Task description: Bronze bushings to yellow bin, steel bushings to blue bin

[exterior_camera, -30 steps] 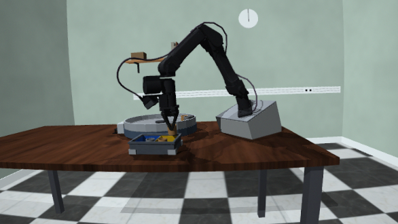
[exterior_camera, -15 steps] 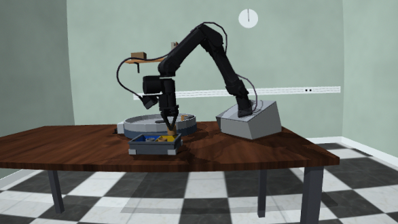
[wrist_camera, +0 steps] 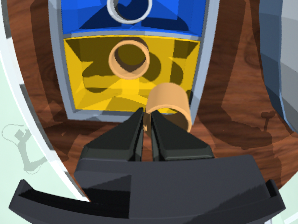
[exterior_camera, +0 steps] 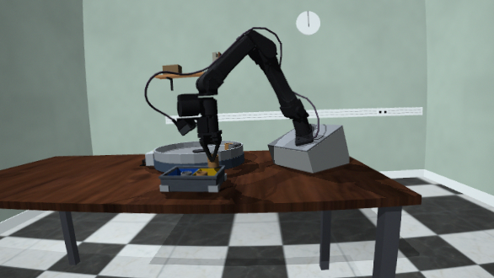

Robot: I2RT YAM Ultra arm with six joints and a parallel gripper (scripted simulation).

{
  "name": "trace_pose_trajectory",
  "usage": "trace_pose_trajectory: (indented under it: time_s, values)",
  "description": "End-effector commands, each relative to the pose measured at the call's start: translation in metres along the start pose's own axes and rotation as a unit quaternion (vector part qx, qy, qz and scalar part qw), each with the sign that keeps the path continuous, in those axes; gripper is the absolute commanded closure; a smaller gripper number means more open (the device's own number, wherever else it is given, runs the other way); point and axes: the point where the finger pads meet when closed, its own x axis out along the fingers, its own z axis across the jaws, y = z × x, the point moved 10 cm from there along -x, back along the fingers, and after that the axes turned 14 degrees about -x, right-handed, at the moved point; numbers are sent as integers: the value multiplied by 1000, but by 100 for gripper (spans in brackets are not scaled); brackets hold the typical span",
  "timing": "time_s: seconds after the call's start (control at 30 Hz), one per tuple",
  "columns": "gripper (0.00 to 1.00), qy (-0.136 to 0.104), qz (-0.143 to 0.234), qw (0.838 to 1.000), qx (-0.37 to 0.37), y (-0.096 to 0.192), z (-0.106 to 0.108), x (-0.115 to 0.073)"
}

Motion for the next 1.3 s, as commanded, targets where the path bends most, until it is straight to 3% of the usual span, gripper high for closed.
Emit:
trace_pose_trajectory:
  time_s: [0.0,0.23,0.37,0.53,0.67,0.77,0.8,0.97,1.13,1.27]
  values:
    - [100,-5,-28,1000,-1,-4,4,-13]
    - [100,-6,-30,1000,-1,-6,5,-12]
    - [100,4,0,1000,-1,3,2,11]
    - [100,-3,-21,1000,-1,-3,4,5]
    - [100,5,0,1000,1,3,1,26]
    - [100,3,-4,1000,0,1,2,26]
    - [100,-9,-33,999,-1,-8,6,9]
    - [100,2,1,1000,-1,4,2,38]
    - [100,-9,-31,999,0,-8,6,24]
    - [100,-3,-16,1000,-1,-4,4,36]
